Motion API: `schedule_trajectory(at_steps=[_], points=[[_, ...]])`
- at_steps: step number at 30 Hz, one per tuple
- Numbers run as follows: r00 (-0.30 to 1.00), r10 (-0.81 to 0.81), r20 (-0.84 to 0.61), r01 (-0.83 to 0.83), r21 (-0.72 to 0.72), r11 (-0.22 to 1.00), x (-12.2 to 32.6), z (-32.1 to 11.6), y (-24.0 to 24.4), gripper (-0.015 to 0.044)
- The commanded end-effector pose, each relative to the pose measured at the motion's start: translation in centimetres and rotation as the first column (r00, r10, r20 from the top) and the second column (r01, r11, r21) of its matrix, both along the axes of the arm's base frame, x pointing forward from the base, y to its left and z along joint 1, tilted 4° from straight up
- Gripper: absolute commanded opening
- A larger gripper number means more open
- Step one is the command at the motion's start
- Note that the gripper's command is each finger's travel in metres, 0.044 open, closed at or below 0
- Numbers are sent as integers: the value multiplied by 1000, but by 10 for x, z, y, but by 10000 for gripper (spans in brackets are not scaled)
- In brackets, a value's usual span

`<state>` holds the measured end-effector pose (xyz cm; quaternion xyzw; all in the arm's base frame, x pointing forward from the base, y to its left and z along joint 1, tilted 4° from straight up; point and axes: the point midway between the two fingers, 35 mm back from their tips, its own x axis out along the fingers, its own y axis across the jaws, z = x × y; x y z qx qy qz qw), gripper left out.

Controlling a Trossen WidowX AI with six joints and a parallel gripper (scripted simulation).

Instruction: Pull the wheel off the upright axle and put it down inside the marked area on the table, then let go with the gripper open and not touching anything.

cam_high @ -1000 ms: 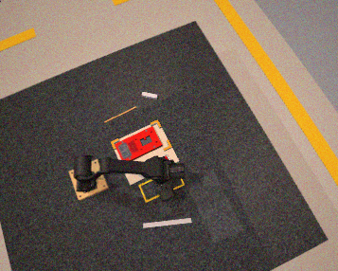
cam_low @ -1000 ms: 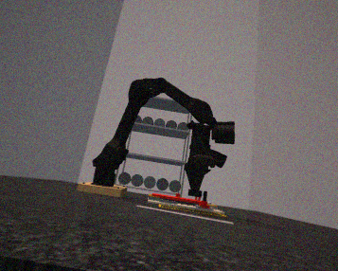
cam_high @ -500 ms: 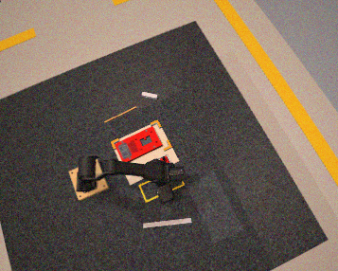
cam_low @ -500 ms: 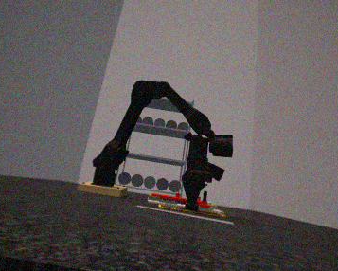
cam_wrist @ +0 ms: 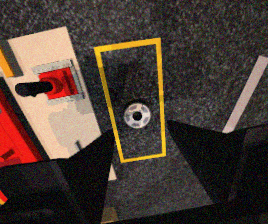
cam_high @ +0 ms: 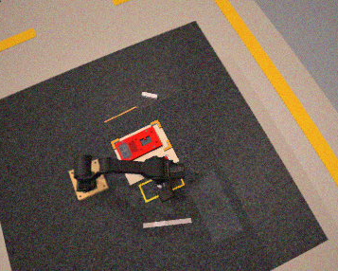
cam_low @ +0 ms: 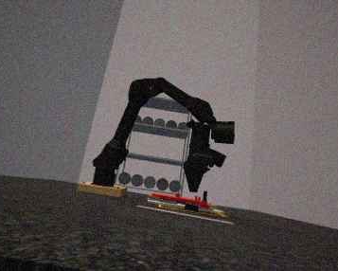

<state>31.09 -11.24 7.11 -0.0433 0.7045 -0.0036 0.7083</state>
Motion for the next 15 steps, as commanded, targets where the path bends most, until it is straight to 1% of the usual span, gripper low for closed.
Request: schedule_trajectory(at_steps=[1, 2, 3, 7, 8, 12, 15], points=[[1000, 0, 14, 0, -7, 1000, 0, 18, 2, 300], [1000, 0, 14, 0, -7, 1000, 0, 18, 2, 300], [1000, 1, 16, -1, -5, 1000, 0, 12, 1, 326], [1000, 1, 12, 0, -5, 1000, -30, 34, 14, 431], [1000, 0, 11, 0, -4, 1000, -39, 39, 18, 440], [1000, 0, 7, 0, -3, 1000, -77, 57, 33, 440], [1000, 0, 6, 0, -3, 1000, -83, 59, 35, 440]])
